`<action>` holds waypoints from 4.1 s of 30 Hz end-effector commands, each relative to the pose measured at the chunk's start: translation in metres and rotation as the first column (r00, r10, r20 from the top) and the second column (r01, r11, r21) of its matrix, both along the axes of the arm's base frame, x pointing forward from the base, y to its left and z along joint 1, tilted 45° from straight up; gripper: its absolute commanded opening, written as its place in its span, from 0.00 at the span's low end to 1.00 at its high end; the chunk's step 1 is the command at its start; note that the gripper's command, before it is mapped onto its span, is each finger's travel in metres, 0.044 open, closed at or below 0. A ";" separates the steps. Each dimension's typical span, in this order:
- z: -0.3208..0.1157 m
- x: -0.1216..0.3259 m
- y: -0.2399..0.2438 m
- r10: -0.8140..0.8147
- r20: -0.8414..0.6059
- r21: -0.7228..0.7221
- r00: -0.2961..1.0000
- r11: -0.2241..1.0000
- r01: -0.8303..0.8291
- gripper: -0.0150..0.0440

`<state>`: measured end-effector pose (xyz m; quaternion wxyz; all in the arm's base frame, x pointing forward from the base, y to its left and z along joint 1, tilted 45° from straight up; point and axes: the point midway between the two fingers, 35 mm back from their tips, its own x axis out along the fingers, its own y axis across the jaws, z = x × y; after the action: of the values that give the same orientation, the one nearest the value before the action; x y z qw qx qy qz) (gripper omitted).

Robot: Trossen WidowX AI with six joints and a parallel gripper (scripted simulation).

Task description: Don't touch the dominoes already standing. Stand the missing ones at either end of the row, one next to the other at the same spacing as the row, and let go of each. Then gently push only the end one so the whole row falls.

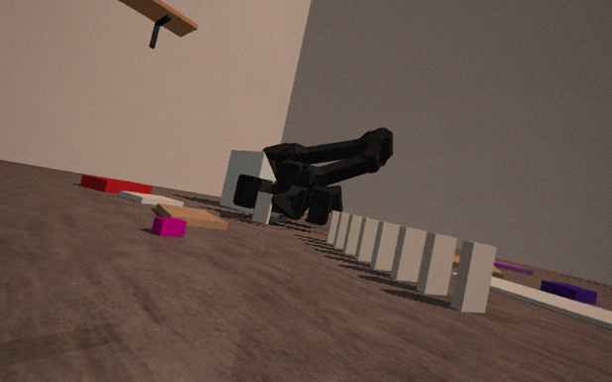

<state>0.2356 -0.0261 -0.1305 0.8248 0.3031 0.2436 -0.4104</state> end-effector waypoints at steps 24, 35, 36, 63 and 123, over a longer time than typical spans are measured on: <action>0.017 0.005 -0.017 -0.005 0.000 0.002 1.000 1.000 0.005 1.00; 0.023 0.040 -0.043 0.010 -0.046 0.051 0.999 0.999 -0.007 1.00; 0.021 0.045 -0.045 0.015 -0.061 0.063 0.998 0.998 -0.011 1.00; 0.035 0.038 -0.087 0.676 -0.252 0.947 0.693 0.318 0.034 1.00; -0.010 0.023 -0.028 0.682 -0.225 0.966 0.696 0.249 0.068 0.44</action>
<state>0.2582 -0.0552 -0.1405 0.4290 0.5028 0.7464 -0.0778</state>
